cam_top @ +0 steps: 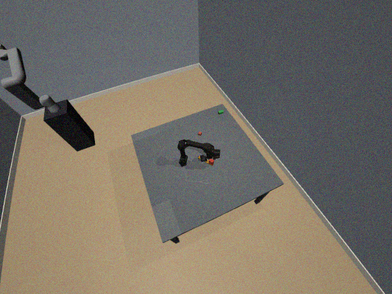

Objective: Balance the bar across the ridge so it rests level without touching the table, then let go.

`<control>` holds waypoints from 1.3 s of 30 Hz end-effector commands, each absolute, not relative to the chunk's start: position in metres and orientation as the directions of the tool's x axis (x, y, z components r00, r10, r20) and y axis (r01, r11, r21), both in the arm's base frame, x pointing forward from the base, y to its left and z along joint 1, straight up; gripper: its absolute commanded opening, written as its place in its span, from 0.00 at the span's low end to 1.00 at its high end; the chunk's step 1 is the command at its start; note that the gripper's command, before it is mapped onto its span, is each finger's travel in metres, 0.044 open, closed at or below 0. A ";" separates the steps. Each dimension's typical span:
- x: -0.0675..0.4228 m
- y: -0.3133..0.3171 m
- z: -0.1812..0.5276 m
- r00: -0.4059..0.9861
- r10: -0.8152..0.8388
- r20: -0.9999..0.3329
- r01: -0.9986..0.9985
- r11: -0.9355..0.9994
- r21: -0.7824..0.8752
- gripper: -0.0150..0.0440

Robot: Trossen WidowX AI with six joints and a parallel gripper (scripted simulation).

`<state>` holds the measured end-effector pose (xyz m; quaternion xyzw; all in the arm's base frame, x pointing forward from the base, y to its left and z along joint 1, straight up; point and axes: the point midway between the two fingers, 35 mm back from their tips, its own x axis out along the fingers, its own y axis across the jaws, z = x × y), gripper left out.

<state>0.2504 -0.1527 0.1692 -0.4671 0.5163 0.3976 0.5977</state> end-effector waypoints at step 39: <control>0.250 -0.081 0.096 0.026 -0.009 -1.000 -0.832 -0.554 -0.017 0.79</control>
